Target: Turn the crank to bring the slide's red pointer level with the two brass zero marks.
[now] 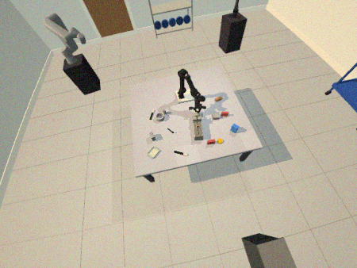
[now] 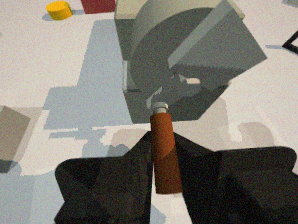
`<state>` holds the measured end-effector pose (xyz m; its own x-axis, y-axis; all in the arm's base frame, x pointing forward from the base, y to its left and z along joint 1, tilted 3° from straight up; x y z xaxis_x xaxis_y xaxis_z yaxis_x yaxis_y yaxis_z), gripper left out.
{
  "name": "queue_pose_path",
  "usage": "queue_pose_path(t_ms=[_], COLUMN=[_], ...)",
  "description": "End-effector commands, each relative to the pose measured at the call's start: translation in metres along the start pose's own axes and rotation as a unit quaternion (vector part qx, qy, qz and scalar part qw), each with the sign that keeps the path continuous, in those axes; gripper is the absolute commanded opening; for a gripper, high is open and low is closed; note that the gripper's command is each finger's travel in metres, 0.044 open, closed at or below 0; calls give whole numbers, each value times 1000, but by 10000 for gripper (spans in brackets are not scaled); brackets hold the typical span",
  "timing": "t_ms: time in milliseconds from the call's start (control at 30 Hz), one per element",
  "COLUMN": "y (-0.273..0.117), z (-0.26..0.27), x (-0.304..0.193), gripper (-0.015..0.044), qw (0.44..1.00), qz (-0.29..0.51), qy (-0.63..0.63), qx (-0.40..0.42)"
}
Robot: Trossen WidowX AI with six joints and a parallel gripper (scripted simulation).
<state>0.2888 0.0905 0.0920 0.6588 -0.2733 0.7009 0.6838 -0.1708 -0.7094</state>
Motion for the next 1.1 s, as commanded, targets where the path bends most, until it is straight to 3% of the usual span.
queue_pose_path(t_ms=[0,1067], y=[-4,-16], z=[7,13], x=[3,13], gripper=[0,0], qw=[1000,1000], qz=[-4,-4], qy=[-1,0], qx=[10,10])
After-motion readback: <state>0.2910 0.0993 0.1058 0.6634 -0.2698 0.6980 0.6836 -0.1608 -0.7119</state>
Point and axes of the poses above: the point midway between the two fingers, 35 mm back from their tips, its own y axis out along the fingers, its own z axis across the jaws, x = y × z, the point moved 6 cm from there along -y, back along the fingers, and after that the axes turned 1 degree about y, right-handed, at the moved point
